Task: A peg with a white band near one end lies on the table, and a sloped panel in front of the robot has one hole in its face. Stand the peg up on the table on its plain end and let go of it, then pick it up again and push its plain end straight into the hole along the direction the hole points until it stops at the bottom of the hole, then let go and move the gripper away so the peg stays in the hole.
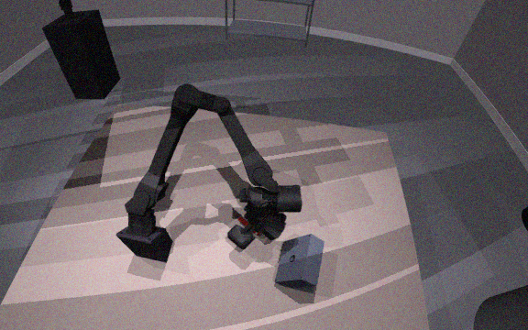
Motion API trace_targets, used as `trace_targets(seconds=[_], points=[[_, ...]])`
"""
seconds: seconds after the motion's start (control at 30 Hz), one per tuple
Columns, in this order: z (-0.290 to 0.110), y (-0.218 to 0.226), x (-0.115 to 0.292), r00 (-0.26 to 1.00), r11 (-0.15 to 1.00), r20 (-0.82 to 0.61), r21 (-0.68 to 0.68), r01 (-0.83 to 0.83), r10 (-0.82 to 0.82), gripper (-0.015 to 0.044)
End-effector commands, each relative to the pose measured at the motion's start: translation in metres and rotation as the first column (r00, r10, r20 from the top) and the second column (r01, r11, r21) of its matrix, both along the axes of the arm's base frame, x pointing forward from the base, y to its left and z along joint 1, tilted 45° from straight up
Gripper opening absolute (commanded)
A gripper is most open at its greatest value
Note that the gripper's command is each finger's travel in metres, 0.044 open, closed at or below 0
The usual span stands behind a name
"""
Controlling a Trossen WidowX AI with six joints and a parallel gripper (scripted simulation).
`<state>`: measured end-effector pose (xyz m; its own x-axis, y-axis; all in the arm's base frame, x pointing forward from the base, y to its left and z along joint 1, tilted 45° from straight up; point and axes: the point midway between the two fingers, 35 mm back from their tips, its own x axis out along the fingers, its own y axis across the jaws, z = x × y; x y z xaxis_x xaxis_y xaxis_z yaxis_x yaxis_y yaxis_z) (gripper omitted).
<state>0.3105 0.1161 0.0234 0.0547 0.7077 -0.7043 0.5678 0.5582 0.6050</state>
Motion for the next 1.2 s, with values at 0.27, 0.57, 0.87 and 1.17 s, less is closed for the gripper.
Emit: trace_targets(seconds=[0.27, 0.57, 0.87, 1.17], points=[[-0.0005, 0.0006, -0.0004, 1.0, 1.0, -0.004, 0.004, 0.004, -0.004, 0.011], [-0.0005, 0.0006, -0.0004, 1.0, 1.0, -0.004, 0.004, 0.004, -0.004, 0.0097], [-0.0005, 0.0006, -0.0004, 1.0, 1.0, -0.004, 0.004, 0.004, -0.004, 0.005], [0.002, -0.0009, -0.0019, 0.999, 0.999, 0.022, -0.022, 0.026, -0.026, 0.005]])
